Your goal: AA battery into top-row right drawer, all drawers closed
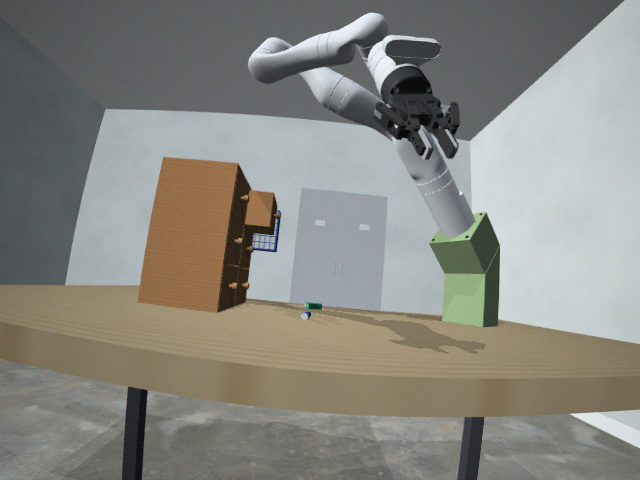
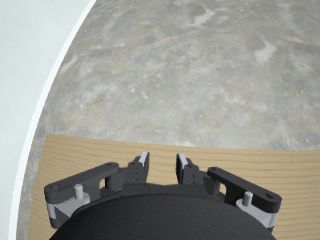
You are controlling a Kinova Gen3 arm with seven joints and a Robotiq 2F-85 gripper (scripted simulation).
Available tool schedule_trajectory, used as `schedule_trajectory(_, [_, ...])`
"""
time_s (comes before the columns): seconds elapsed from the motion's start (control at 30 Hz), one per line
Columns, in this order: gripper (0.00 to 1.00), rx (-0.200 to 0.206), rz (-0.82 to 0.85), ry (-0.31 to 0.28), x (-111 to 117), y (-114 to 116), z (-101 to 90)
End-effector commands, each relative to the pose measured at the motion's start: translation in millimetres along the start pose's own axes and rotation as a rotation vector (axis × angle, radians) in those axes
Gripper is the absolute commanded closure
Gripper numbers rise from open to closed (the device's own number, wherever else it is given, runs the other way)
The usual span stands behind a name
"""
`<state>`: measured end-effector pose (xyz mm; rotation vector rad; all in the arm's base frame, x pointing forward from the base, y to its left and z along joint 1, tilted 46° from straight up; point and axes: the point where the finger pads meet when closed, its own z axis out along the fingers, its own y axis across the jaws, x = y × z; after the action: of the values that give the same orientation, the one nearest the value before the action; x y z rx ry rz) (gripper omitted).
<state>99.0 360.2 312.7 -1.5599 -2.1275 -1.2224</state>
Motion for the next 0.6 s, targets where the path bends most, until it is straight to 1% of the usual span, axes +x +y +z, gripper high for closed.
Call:
schedule_trajectory(0.0, [0.67, -0.017, 0.024, -0.008, -13, 18, 3.4])
schedule_trajectory(0.1, [0.67, -0.073, 0.049, -0.042, -45, 59, 14.9])
schedule_trajectory(0.2, [0.67, -0.120, 0.070, -0.079, -81, 92, 22.5])
schedule_trajectory(0.23, [0.67, -0.122, 0.066, -0.082, -81, 92, 22.5])
schedule_trajectory(0.37, [0.67, -0.171, 0.087, -0.134, -131, 126, 27.6])
schedule_trajectory(0.5, [0.67, -0.208, 0.120, -0.183, -180, 149, 28.6])
schedule_trajectory(0.57, [0.67, -0.208, 0.120, -0.183, -180, 149, 28.6])
